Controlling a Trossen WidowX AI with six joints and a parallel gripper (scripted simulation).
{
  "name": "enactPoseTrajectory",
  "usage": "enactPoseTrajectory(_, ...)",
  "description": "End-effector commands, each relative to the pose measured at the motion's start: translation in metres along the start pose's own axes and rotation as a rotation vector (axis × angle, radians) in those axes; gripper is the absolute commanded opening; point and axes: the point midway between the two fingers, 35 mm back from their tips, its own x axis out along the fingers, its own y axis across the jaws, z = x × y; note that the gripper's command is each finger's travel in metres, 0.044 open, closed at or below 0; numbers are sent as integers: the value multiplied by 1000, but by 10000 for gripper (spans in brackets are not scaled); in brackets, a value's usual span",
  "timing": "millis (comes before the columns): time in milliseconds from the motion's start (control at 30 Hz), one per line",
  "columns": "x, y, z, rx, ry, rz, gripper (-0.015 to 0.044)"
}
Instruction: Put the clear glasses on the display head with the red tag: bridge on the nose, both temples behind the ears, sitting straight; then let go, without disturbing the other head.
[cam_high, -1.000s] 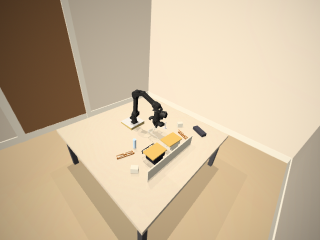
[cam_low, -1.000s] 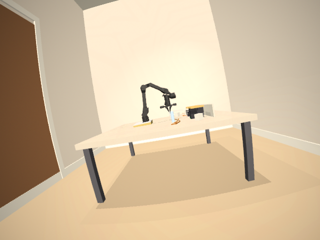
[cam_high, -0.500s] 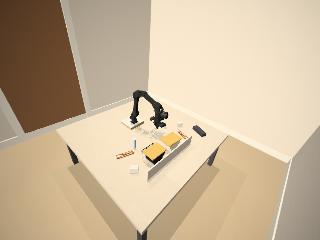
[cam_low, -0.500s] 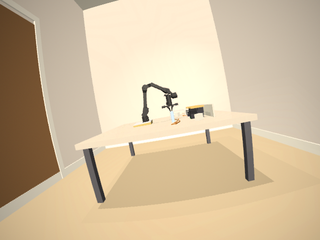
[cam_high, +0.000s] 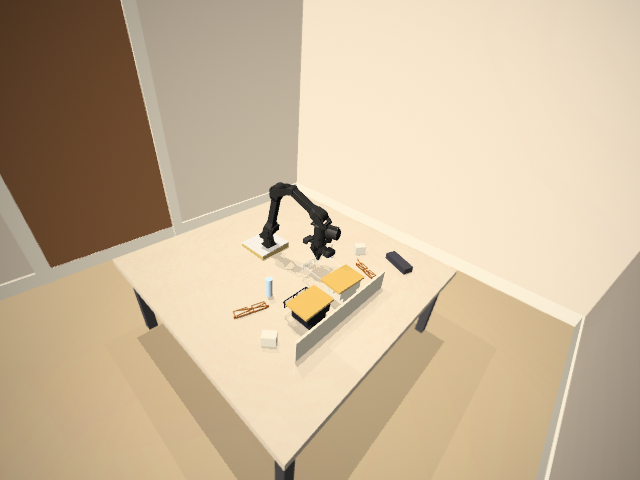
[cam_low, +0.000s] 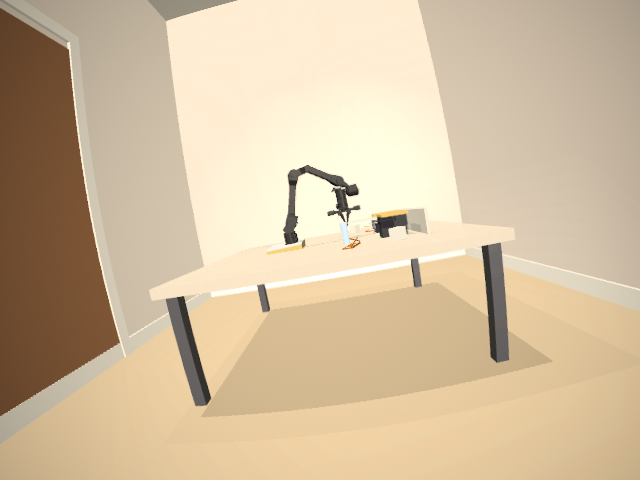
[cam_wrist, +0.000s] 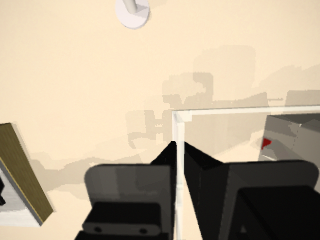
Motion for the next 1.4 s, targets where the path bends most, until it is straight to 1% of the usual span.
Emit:
enactPoseTrajectory(0,0,-6,-1,-3,5,-2,0)
enactPoseTrajectory(1367,0,-67,-1,-2,5,-7,0)
